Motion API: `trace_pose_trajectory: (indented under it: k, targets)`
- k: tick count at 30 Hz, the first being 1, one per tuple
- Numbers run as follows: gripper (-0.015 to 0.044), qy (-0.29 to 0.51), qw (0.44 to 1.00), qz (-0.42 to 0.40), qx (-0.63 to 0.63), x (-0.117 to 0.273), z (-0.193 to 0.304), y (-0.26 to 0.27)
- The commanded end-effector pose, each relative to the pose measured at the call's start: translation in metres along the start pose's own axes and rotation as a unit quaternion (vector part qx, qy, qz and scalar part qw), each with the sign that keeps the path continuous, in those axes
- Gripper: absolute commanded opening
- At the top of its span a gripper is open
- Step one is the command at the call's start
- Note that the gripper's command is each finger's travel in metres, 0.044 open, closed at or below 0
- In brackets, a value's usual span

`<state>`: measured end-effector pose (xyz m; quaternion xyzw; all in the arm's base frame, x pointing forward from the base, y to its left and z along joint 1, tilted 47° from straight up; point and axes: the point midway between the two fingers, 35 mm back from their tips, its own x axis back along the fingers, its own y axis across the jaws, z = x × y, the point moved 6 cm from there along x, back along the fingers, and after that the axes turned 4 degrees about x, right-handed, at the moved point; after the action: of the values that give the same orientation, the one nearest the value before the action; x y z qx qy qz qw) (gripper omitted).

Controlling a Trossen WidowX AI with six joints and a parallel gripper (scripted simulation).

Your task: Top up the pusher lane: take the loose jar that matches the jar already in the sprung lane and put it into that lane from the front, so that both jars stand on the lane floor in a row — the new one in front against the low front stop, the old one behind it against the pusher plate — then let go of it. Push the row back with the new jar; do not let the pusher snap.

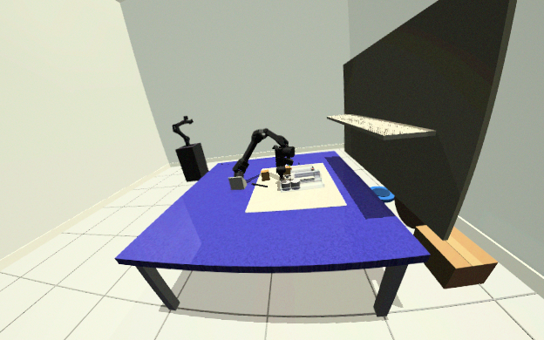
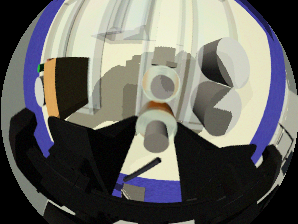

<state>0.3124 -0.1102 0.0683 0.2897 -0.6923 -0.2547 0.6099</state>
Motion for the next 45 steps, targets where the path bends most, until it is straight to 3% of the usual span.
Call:
trace_pose_trajectory:
  k: [1, 45]
  targets:
    - [0.0, -0.014, 1.0, -0.002, 0.007, 0.0039, -0.0071, 0.0014]
    - [0.0, -0.014, 1.0, -0.002, 0.007, 0.0042, -0.0134, 0.0021]
